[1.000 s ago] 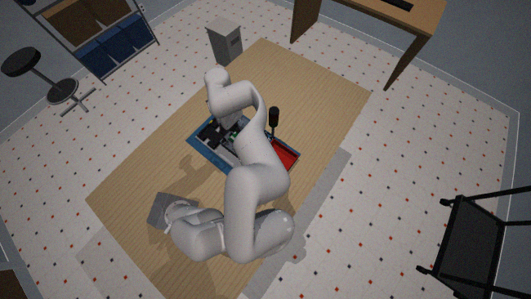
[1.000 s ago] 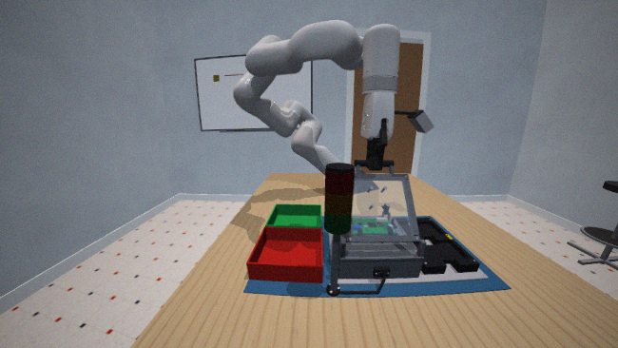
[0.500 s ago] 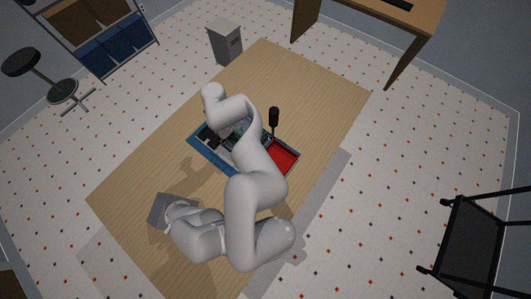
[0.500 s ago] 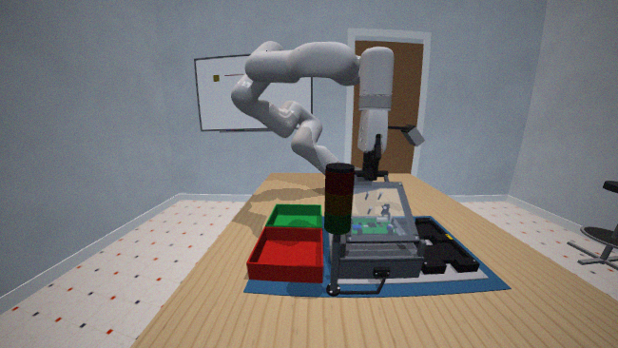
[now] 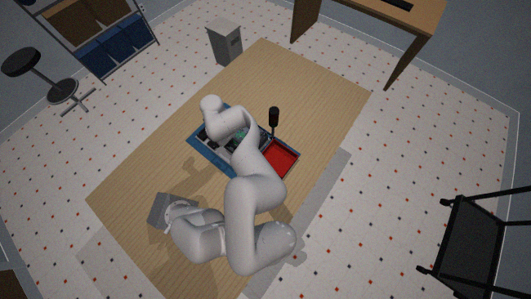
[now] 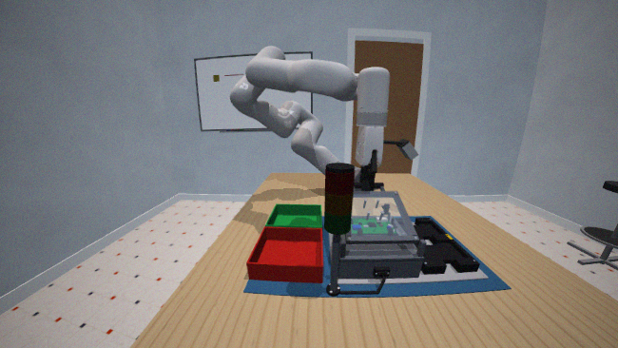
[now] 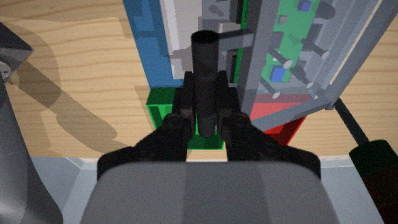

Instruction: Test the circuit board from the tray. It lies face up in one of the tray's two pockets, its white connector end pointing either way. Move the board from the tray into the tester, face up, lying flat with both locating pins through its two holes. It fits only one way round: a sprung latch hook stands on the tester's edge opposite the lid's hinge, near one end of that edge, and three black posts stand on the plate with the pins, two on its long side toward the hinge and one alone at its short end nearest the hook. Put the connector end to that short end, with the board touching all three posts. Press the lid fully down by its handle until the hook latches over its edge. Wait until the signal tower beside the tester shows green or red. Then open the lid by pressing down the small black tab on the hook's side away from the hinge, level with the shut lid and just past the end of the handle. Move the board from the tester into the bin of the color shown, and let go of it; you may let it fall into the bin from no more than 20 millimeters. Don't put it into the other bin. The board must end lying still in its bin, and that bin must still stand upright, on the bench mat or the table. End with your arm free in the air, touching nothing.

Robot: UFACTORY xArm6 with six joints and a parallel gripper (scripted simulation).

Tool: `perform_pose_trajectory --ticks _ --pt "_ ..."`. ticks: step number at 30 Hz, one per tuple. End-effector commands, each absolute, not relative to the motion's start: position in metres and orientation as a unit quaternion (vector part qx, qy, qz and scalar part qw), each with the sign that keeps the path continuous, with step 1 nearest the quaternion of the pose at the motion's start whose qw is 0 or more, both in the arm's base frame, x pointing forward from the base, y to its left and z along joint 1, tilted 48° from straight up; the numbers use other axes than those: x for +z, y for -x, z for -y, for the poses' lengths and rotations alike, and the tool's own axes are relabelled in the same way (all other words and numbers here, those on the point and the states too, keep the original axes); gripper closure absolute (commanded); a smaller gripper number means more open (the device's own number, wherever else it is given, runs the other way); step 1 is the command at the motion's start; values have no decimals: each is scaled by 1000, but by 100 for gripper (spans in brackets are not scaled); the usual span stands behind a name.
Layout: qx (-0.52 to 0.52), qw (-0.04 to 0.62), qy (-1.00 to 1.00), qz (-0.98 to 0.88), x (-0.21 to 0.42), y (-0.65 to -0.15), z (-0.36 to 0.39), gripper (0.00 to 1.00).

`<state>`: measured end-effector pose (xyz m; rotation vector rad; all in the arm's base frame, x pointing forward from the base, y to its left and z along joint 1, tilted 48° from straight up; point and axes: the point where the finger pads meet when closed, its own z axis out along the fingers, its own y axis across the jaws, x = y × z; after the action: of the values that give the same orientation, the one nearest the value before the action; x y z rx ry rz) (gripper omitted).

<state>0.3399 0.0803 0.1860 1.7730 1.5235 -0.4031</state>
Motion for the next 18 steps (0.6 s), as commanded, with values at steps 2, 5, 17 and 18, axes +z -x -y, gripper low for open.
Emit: perform_pose_trajectory --ticks 2,5,17,18 --pt "-155 376 -693 -595 176 -340 -72 100" --pt "-155 376 -693 -595 170 -339 -66 100" --pt "-155 376 -693 -595 153 -341 -49 100" --pt "-155 376 -693 -595 153 -341 -49 100"
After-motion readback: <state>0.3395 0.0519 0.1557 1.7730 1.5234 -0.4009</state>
